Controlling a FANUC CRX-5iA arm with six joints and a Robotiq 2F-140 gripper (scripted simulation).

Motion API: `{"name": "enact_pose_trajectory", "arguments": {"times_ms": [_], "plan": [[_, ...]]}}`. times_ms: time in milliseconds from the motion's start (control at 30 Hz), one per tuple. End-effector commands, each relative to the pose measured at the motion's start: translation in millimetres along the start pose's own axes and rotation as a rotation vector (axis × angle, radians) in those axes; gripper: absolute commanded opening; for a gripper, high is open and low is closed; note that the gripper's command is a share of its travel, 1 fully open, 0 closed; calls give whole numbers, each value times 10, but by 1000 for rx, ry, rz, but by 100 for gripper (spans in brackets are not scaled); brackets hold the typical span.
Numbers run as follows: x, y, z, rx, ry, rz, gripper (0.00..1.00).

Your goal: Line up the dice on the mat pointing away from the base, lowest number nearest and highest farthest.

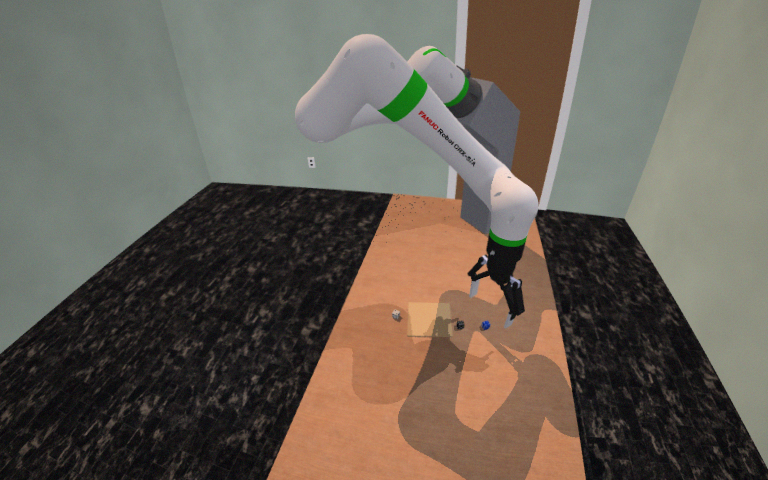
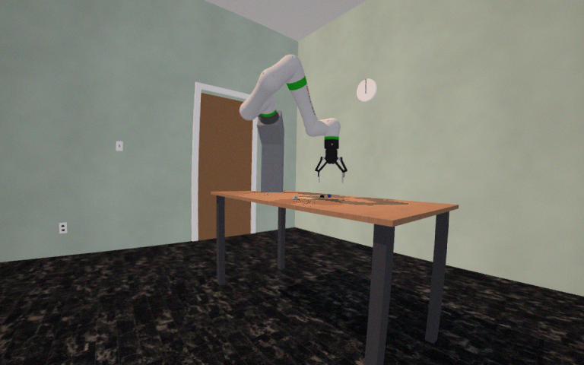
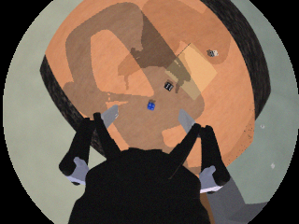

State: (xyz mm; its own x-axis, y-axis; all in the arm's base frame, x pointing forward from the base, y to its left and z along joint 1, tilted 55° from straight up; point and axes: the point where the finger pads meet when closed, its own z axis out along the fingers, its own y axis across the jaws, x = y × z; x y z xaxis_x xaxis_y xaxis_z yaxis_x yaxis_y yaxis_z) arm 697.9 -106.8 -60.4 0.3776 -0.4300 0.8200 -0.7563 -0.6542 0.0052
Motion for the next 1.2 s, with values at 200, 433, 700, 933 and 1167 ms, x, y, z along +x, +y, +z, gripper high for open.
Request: {"name": "enact_pose_trajectory", "arguments": {"times_ms": [200,433,700,933,1167], "plan": [[1,0,-490,-1,-1,0,100],[1,0,-581,-1,-1,0,100],[116,75,-549,0,-6,56,100],[600,439,-442,1,-21,296,100],[1111,917,-380,1,-26,560,100]]}}
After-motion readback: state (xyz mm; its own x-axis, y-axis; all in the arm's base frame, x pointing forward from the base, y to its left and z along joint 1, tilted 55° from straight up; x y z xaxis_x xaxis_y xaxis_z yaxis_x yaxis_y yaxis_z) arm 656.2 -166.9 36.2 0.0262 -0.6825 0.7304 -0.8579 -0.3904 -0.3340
